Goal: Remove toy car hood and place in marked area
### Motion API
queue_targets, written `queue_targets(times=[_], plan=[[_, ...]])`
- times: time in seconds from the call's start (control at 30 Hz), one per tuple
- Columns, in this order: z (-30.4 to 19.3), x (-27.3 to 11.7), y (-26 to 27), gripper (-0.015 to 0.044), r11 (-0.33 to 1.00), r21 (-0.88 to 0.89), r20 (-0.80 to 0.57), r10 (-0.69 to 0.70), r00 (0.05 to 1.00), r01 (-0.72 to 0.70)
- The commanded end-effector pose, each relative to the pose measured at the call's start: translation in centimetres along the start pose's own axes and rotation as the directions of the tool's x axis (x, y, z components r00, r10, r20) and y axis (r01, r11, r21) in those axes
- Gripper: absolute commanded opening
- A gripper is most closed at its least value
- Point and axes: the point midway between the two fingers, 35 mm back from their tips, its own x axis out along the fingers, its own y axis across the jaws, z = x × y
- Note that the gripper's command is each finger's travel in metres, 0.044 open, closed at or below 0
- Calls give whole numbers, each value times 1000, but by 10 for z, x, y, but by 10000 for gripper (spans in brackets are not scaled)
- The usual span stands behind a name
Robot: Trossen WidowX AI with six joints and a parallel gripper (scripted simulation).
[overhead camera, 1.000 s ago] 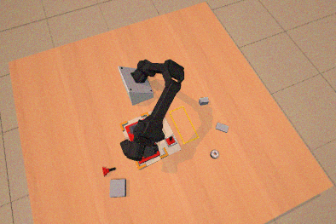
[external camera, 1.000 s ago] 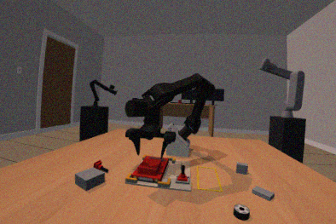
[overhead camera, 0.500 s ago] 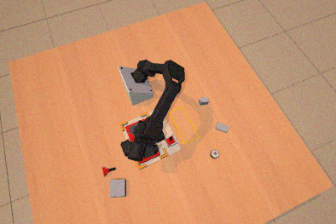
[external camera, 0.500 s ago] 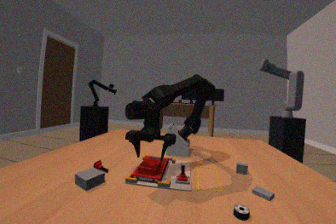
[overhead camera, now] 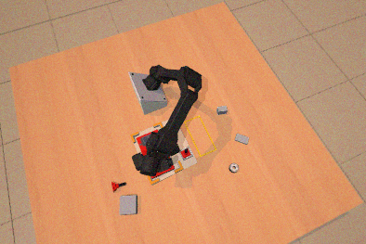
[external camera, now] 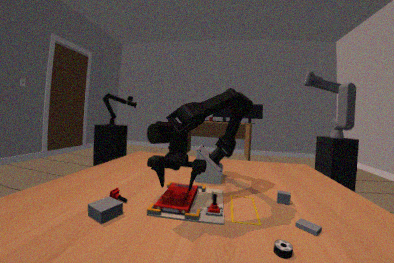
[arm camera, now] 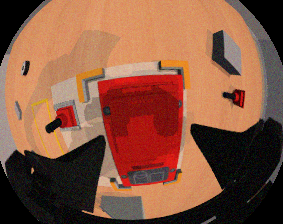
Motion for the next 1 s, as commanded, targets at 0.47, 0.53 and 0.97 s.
queue_targets(times=[0.47, 0.53, 0.97], plan=[[-3, 10, 1, 440, 1000, 9, -7, 8, 1000, -8], [-3, 11, 1, 440, 1000, 9, -7, 8, 1000, -8], [-3, 17, 1, 440, 1000, 9, -7, 8, 1000, -8]])
